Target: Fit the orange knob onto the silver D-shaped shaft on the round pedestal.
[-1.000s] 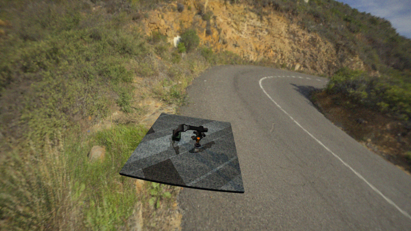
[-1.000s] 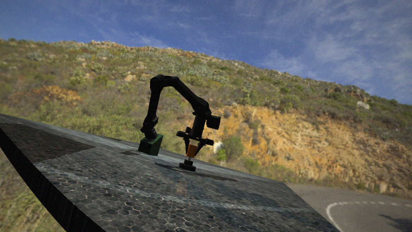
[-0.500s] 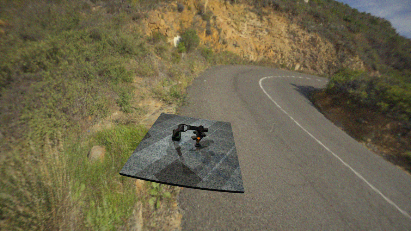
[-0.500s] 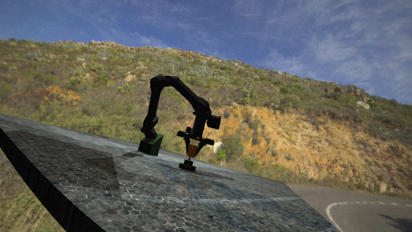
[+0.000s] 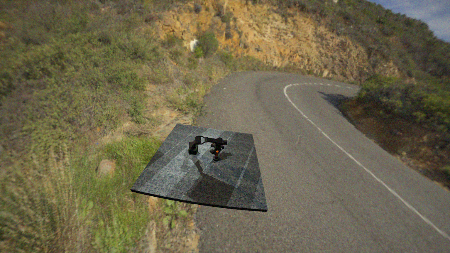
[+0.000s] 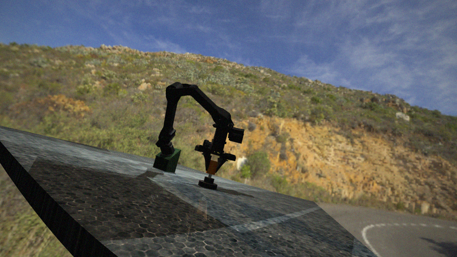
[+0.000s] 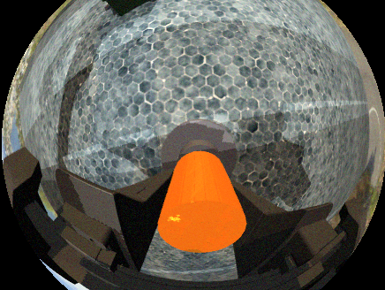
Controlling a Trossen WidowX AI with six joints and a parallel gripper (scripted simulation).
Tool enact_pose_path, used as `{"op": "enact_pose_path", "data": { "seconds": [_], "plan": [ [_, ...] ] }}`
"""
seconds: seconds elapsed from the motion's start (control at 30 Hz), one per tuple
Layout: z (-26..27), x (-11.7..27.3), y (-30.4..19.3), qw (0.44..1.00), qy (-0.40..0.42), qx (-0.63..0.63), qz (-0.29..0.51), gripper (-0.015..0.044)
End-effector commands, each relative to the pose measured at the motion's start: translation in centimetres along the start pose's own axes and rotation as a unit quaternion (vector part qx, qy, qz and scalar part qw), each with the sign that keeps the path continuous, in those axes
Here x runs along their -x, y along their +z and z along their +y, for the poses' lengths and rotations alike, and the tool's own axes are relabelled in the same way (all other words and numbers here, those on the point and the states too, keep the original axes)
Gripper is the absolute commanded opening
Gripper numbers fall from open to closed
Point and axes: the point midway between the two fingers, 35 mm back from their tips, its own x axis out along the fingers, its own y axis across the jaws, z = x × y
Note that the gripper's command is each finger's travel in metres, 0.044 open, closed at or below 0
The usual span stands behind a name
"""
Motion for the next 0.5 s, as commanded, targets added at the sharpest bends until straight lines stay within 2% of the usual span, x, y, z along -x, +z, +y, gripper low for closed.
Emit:
{"op": "enact_pose_path", "data": {
  "seconds": [0.0,0.47],
  "plan": [
    [0.02,-0.02,-0.03,1.000,0.000,0.002,0.002,0.0000],
    [-0.19,0.43,-0.28,1.000,0.000,0.007,0.002,0.0000]
  ]
}}
